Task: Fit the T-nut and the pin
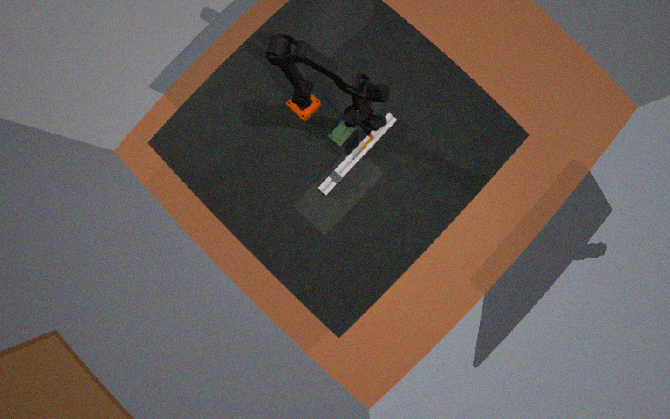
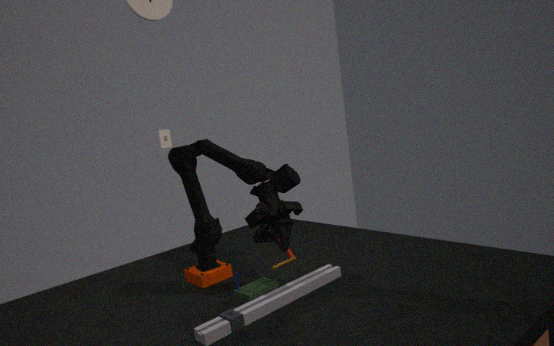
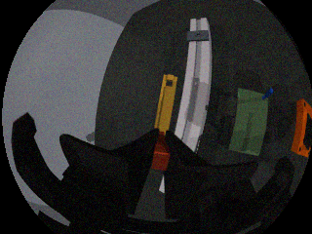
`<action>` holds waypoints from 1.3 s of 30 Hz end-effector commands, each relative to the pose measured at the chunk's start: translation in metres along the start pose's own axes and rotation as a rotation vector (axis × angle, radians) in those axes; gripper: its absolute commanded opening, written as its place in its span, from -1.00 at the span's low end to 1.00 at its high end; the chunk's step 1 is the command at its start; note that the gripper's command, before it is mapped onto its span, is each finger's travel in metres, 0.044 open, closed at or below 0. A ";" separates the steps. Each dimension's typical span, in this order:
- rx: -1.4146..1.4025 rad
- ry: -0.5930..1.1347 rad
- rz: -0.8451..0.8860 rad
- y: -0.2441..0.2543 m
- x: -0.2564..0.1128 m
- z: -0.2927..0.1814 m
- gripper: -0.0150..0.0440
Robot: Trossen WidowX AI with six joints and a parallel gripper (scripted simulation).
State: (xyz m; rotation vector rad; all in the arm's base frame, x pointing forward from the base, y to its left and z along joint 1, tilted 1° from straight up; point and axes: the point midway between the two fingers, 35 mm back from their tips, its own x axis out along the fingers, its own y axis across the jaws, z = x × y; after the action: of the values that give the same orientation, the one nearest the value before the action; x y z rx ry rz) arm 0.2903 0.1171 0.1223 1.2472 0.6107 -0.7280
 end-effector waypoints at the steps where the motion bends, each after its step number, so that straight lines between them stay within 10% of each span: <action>1: 0.012 -0.004 0.020 0.000 -0.001 0.002 -1.00; 39: 0.047 -0.005 0.092 -0.016 0.011 -0.001 -1.00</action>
State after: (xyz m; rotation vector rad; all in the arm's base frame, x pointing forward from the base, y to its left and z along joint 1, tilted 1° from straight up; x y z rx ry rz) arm 0.2839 0.1148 0.1090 1.3086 0.5400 -0.6659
